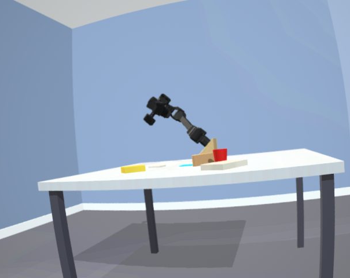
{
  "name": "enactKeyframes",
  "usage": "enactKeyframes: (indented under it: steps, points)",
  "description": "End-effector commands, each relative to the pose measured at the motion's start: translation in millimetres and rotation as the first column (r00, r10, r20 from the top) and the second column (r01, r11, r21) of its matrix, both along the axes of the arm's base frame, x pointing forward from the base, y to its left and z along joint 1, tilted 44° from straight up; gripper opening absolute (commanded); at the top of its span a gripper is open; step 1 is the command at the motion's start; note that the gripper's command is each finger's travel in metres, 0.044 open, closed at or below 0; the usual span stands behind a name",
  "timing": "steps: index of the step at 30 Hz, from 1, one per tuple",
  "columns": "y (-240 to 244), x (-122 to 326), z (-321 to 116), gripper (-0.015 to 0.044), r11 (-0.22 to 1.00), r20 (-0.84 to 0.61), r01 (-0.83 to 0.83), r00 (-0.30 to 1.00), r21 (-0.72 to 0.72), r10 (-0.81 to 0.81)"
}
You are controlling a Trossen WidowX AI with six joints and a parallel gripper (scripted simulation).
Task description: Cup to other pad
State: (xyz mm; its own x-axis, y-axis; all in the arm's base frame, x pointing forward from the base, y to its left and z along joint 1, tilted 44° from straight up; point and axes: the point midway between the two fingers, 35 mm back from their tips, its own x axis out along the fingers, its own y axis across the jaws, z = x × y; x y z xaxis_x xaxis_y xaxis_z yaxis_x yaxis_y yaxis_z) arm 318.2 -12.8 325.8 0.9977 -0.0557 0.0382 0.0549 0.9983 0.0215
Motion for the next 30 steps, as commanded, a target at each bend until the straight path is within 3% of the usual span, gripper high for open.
enactKeyframes:
  steps: [1,5,9,13,21,30]
  points:
    - [1,2,-2,0.0374,1.000,-0.011,0.000,1.000,0.010,0.000]
    - [13,32,-48,0.0269,0.980,-0.226,0.040,0.974,0.194,0.005]
    - [32,55,-108,0.0164,0.925,-0.468,0.181,0.884,0.334,-0.004]
    - [51,62,-167,0.0148,0.854,-0.670,0.375,0.741,0.361,-0.042]
    - [84,44,-271,0.0148,0.682,-0.895,0.720,0.381,0.128,-0.233]
    - [101,0,-350,0.0148,0.433,-0.808,0.868,0.066,-0.243,-0.585]
